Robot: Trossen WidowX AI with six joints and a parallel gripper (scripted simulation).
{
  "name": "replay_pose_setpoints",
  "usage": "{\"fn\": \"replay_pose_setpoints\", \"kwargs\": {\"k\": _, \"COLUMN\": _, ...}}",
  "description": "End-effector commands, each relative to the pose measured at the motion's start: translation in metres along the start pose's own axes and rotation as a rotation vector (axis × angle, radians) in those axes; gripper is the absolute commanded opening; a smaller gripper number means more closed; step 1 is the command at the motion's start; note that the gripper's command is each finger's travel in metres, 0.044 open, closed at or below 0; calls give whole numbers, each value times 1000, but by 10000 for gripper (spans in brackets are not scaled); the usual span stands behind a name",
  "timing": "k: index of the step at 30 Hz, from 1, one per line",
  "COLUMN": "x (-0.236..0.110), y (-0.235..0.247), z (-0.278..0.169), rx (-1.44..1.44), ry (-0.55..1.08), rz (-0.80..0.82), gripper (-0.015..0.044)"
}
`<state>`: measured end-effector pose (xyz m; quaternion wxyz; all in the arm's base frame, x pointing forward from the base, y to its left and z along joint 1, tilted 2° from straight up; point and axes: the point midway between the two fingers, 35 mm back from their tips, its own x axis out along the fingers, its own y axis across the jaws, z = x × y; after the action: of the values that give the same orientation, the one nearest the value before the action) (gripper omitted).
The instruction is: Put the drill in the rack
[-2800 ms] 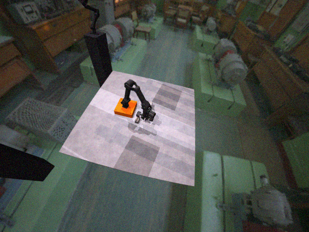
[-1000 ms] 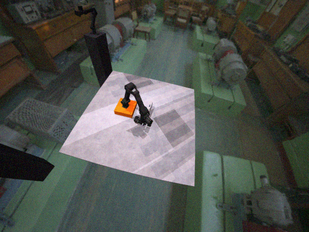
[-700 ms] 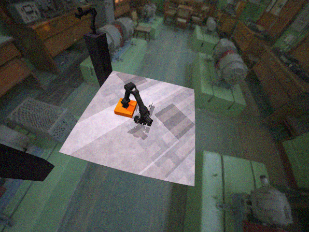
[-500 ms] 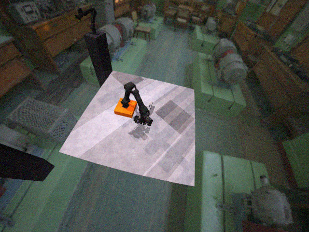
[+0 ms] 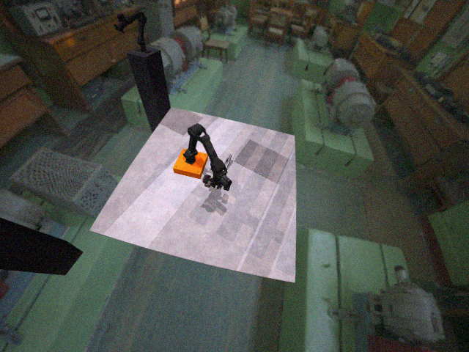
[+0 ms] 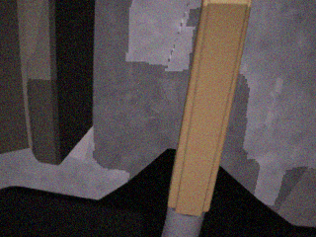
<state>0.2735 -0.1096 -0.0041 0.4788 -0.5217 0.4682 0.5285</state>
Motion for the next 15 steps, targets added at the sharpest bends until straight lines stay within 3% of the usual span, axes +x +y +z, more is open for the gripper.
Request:
{"fn": "replay_pose_setpoints", "kwargs": {"k": 1, "x": -3, "y": 0, "z": 0, "rx": -1, "ry": 2, "rz": -2, "gripper": 0}}
{"fn": "replay_pose_setpoints", "kwargs": {"k": 15, "x": -9, "y": 0, "z": 1, "rx": -1, "ry": 2, "rz": -2, "gripper": 0}}
